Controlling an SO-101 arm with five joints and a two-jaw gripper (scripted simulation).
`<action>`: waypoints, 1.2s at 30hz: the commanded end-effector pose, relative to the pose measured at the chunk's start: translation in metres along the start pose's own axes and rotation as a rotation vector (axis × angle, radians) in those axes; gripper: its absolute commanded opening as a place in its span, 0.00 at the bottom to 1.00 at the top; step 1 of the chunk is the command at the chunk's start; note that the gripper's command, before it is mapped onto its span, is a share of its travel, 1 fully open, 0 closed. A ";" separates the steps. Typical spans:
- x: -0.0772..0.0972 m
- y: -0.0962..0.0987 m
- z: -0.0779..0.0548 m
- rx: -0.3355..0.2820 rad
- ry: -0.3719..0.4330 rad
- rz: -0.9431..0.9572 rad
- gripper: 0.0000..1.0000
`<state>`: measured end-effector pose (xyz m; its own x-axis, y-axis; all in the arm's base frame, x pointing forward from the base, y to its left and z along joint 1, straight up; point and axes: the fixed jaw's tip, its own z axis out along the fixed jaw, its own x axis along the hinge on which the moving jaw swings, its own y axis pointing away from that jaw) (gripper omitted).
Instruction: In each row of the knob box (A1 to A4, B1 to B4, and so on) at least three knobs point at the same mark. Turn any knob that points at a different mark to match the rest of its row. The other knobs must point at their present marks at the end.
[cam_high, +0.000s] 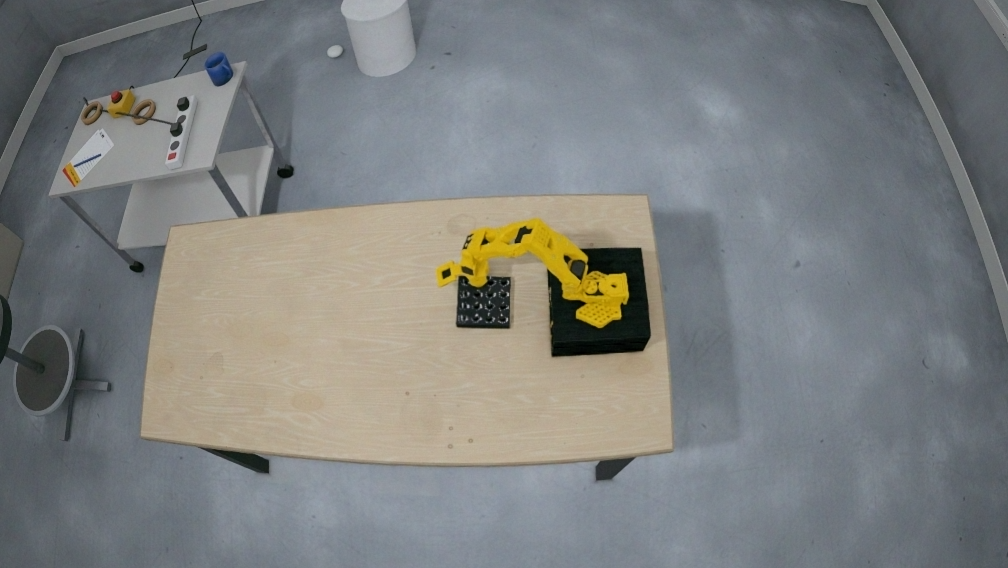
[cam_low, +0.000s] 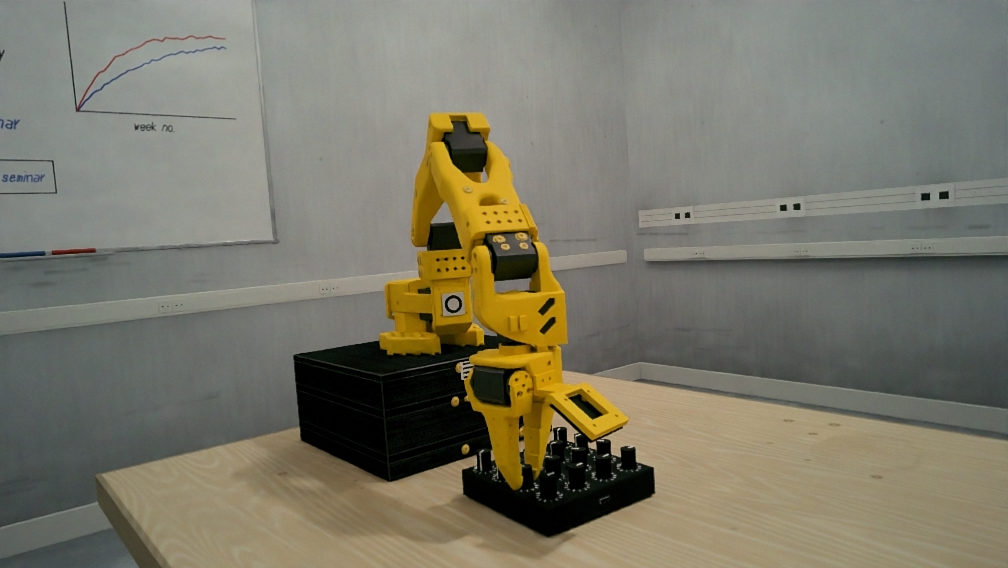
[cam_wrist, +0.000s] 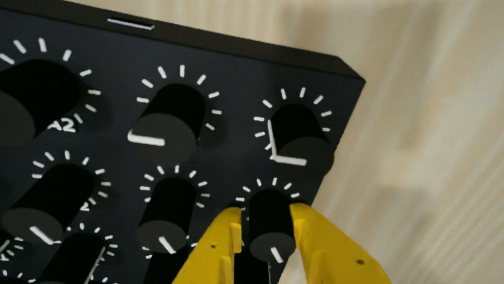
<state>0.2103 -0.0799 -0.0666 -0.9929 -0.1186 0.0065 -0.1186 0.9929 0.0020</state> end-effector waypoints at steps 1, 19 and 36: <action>0.000 0.000 -0.007 0.001 -0.005 0.007 0.08; 0.001 0.000 -0.030 0.001 -0.005 0.007 0.08; 0.002 0.000 -0.038 0.001 -0.005 0.007 0.08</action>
<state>0.2103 -0.0799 -0.0325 -0.9929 -0.1187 0.0032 -0.1187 0.9929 0.0004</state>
